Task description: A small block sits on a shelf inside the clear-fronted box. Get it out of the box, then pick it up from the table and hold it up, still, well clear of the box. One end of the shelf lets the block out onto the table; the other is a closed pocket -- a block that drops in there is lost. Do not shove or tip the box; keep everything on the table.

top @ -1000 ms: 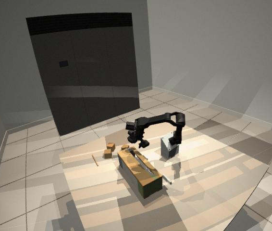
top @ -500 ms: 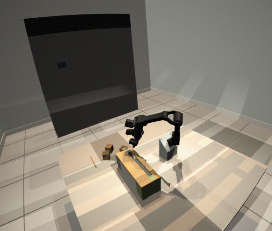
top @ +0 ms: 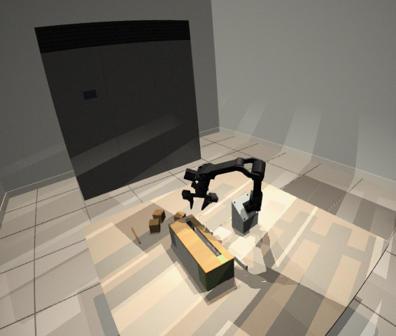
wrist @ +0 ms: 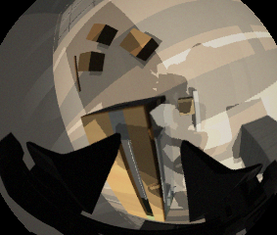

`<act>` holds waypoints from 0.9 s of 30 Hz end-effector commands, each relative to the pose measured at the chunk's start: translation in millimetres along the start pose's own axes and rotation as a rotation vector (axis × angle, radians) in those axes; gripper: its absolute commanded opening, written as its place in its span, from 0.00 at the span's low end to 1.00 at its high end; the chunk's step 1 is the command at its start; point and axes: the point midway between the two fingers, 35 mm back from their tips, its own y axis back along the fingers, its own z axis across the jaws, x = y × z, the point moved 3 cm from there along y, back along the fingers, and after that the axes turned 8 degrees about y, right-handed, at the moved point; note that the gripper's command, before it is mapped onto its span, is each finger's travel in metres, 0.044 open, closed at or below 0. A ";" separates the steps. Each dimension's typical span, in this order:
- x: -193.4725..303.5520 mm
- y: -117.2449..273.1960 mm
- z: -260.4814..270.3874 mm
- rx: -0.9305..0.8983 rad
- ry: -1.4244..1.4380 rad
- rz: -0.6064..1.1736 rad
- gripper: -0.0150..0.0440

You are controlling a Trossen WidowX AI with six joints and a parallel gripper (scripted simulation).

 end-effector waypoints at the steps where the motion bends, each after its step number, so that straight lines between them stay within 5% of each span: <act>1: -8.8 -3.3 -19.9 -0.014 -0.939 0.123 0.74; 6: -12.1 -1.7 -22.4 -0.005 -1.260 0.158 0.74; 22: -12.2 -1.7 -22.5 -0.005 -1.273 0.160 0.74; 27: -9.3 -57.7 -36.6 -0.006 -1.274 0.159 0.74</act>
